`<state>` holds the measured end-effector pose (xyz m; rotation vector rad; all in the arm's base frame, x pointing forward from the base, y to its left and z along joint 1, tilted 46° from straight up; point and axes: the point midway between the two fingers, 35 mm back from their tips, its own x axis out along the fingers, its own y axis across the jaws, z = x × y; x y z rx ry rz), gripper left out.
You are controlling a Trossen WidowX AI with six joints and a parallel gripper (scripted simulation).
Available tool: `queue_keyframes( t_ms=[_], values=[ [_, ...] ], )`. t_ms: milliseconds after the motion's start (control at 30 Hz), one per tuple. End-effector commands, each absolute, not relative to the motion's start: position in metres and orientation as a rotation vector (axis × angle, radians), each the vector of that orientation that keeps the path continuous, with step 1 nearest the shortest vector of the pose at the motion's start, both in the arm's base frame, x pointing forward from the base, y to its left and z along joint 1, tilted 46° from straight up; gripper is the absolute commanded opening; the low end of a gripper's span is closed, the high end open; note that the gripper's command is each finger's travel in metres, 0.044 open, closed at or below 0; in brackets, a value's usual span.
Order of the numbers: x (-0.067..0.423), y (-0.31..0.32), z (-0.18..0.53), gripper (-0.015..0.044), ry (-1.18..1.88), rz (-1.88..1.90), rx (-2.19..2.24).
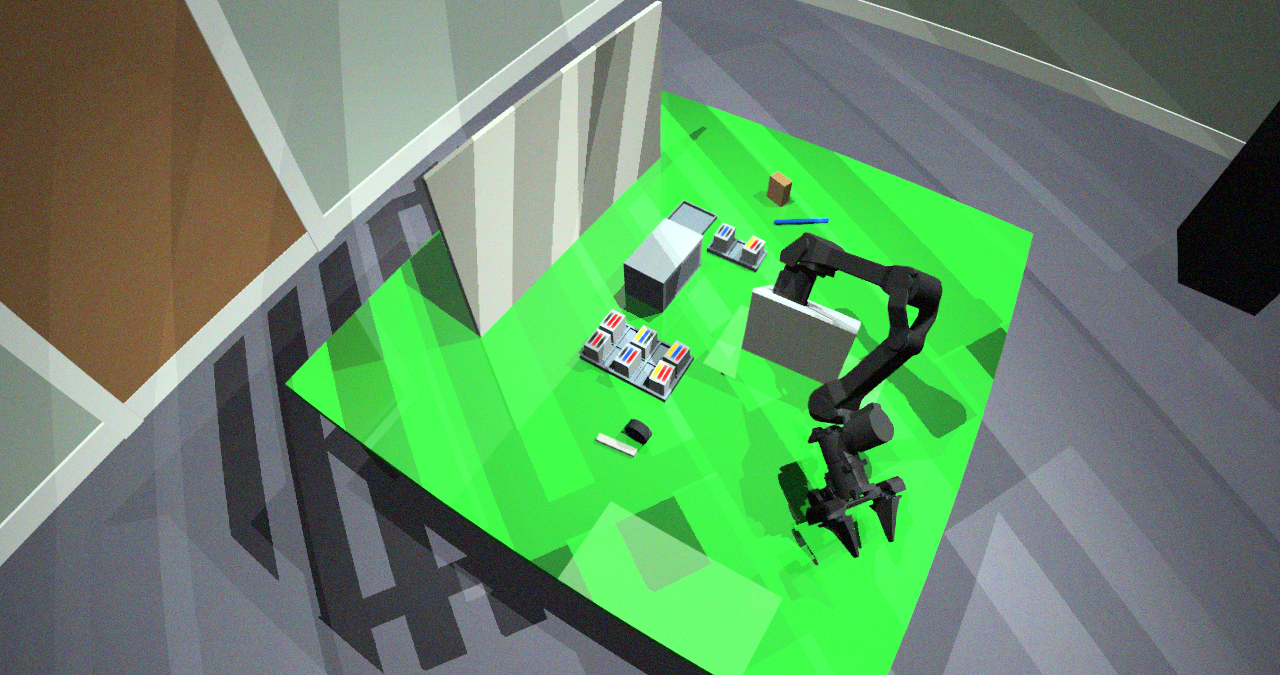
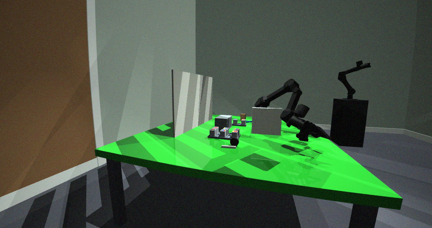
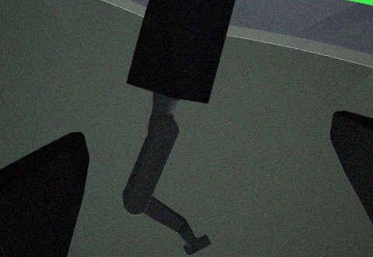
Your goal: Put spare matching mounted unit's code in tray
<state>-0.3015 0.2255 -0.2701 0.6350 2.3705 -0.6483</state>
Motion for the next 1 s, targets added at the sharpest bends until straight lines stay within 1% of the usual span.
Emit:
queue_keyframes(
  t_ms=[0, 33, 233, 533, 733, 967],
  values=[
    [-0.302, 0.225, -0.27, 0.0426, 2.371, -0.648, 0.635],
    [-0.302, 0.225, -0.27, 0.044, 2.371, -0.648, 0.635],
    [-0.297, 0.231, -0.27, 0.044, 2.361, -0.679, 0.663],
    [-0.256, 0.292, -0.271, 0.044, 2.167, -1.053, 1.02],
    [-0.194, 0.36, -0.269, 0.044, 1.807, -1.501, 1.485],
    [-0.102, 0.414, -0.255, 0.044, 1.245, -1.957, 1.995]
  ],
)
